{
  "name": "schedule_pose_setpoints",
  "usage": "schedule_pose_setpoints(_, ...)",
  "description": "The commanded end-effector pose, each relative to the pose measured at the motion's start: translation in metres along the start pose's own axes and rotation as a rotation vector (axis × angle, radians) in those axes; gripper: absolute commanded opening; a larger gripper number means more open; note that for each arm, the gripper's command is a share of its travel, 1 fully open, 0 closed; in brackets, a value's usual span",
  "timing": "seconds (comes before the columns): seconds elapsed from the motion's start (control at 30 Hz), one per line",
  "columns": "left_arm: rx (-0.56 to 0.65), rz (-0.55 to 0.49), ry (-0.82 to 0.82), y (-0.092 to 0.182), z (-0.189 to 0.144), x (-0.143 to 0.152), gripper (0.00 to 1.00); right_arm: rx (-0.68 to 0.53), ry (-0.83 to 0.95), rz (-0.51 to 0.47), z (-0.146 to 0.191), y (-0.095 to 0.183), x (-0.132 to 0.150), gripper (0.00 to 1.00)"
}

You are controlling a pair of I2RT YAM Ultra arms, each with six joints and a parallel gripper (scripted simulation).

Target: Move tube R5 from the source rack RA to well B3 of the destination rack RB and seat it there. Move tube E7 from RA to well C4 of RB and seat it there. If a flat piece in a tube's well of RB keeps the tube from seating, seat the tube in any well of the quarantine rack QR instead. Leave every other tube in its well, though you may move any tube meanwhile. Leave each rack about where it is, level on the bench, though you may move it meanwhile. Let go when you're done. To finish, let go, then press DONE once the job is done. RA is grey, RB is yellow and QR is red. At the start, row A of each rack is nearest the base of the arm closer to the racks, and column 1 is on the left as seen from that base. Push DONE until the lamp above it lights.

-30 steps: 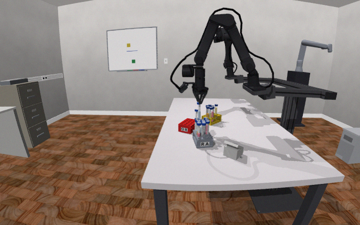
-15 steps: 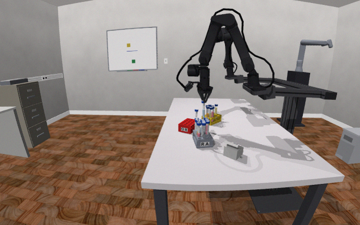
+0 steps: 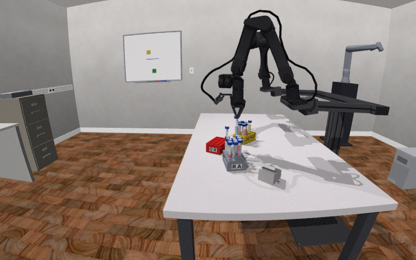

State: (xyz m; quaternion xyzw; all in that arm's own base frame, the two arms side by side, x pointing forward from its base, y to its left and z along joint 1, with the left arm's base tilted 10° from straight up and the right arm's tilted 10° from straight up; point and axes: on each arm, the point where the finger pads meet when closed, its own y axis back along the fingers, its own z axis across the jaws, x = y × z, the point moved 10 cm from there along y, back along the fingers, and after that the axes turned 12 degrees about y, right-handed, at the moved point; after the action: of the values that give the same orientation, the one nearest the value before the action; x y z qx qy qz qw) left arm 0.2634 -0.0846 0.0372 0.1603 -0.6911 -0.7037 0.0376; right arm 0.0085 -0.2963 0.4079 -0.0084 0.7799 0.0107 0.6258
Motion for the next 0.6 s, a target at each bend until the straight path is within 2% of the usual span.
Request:
schedule_pose_setpoints(0.0,0.007,-0.021,-0.168,0.0032,0.0010,-0.0027,0.00,0.032,-0.008,-0.044,-0.0101,0.0119,-0.0180,0.00)
schedule_pose_setpoints(0.1,0.006,-0.021,-0.202,0.0032,0.0009,-0.0027,0.00,0.032,-0.008,-0.044,-0.0101,0.0119,-0.0180,0.00)
schedule_pose_setpoints(0.57,0.004,-0.021,-0.668,0.0032,0.0007,-0.0025,0.00,0.032,-0.008,-0.044,-0.0101,0.0119,-0.0180,0.00)
